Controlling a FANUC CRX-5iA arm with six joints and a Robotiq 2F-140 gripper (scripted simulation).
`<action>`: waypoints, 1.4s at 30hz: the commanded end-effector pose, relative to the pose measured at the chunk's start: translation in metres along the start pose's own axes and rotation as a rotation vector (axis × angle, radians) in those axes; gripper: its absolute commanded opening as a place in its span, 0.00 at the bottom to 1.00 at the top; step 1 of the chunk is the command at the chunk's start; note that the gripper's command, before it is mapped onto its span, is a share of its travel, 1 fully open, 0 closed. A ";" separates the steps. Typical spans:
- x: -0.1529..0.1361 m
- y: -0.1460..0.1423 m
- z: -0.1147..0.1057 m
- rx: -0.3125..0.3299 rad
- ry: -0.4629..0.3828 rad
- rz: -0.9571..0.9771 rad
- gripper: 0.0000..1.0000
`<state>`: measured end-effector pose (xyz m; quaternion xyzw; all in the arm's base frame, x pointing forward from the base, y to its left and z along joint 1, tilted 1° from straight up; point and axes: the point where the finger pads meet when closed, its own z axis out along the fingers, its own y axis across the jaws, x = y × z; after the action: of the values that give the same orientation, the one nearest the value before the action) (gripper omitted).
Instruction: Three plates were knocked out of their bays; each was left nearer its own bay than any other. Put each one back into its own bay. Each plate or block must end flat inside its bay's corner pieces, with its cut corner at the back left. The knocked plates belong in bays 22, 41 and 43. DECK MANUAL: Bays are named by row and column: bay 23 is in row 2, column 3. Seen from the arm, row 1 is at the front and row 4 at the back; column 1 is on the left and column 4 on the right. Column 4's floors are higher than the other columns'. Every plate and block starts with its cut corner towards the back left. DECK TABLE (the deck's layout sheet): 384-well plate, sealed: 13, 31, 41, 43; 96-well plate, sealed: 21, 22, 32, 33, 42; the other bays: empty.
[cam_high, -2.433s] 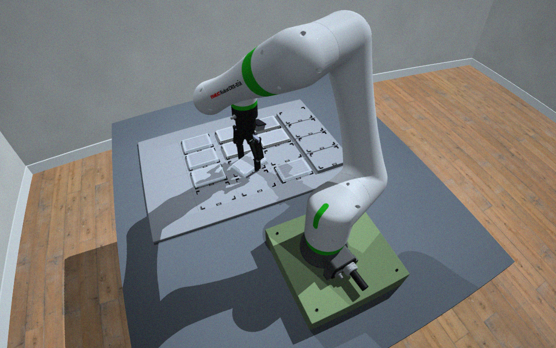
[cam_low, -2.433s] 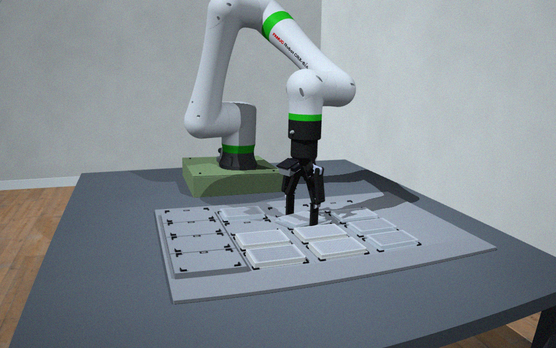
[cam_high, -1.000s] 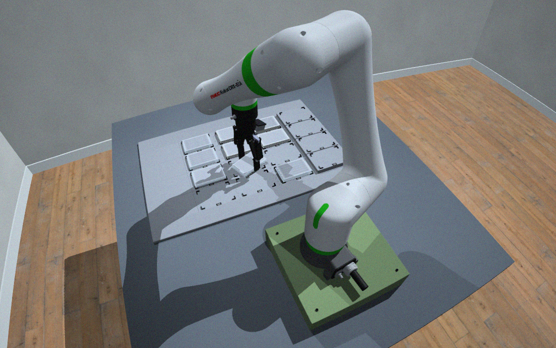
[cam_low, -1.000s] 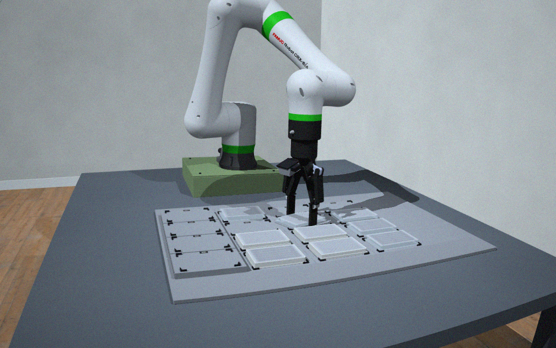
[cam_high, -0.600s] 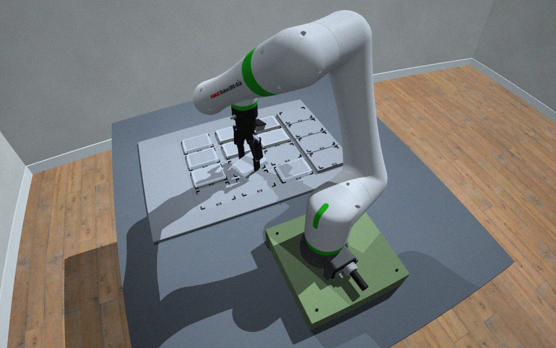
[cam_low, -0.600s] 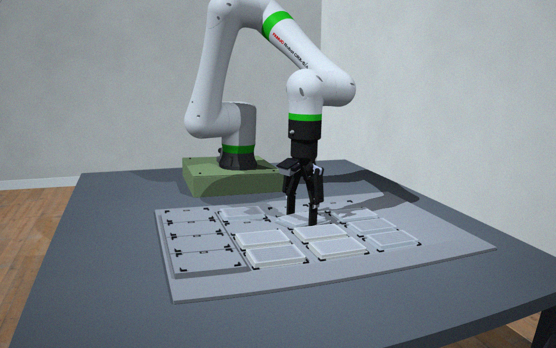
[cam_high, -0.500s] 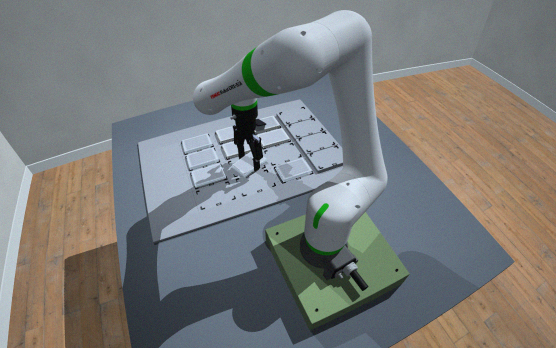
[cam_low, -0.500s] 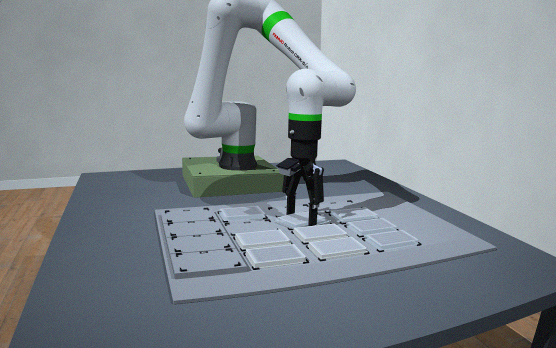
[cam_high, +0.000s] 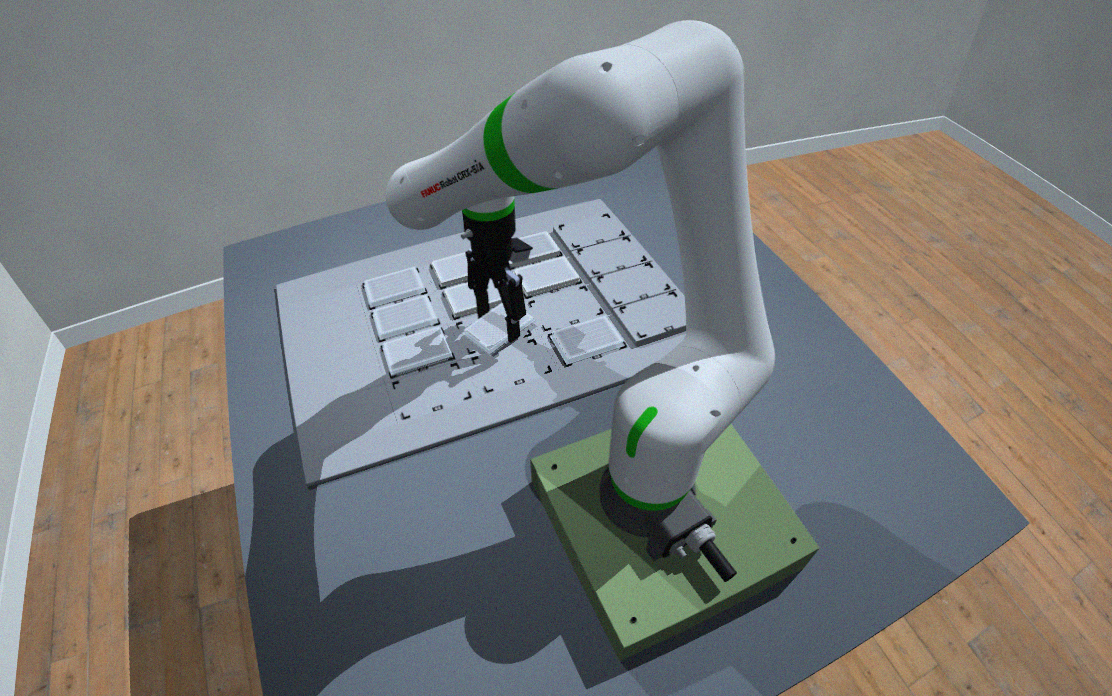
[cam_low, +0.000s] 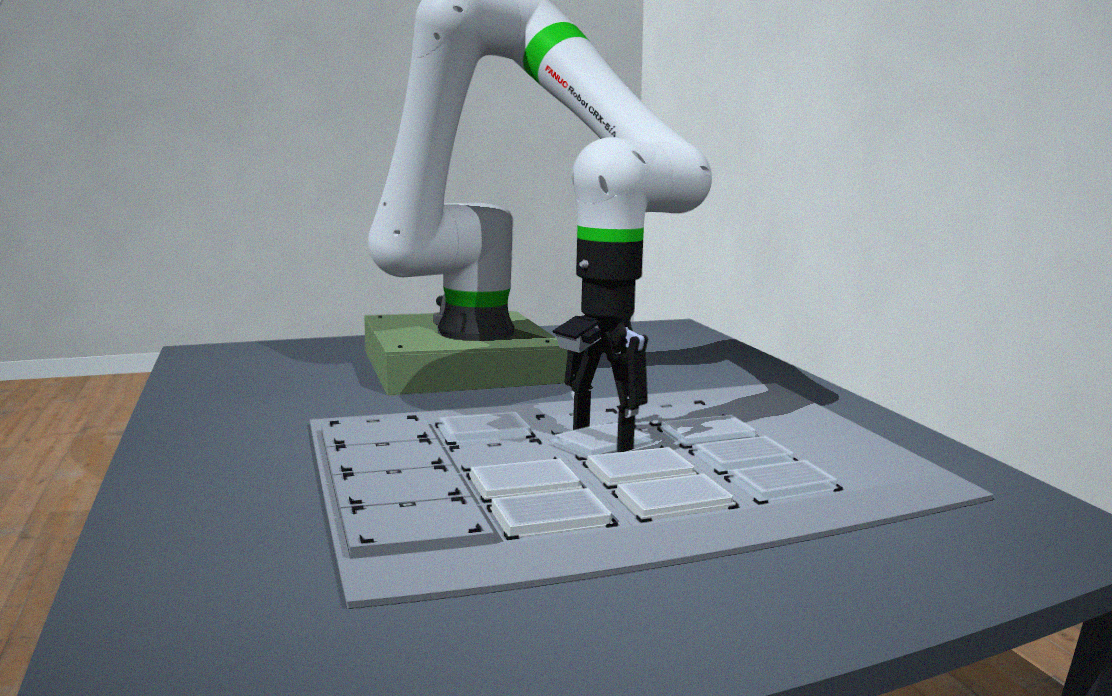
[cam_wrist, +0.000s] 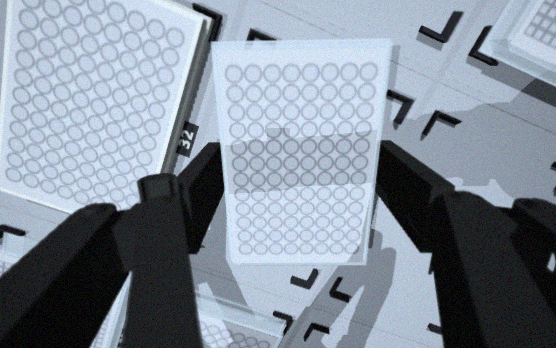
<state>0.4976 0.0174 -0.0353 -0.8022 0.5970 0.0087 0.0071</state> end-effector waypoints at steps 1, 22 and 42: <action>0.000 -0.001 -0.001 0.001 0.000 0.000 0.58; 0.000 -0.001 -0.001 0.001 0.000 0.000 0.10; 0.000 -0.001 -0.002 0.002 0.000 0.000 0.10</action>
<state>0.4975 0.0174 -0.0350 -0.8022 0.5970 0.0088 0.0071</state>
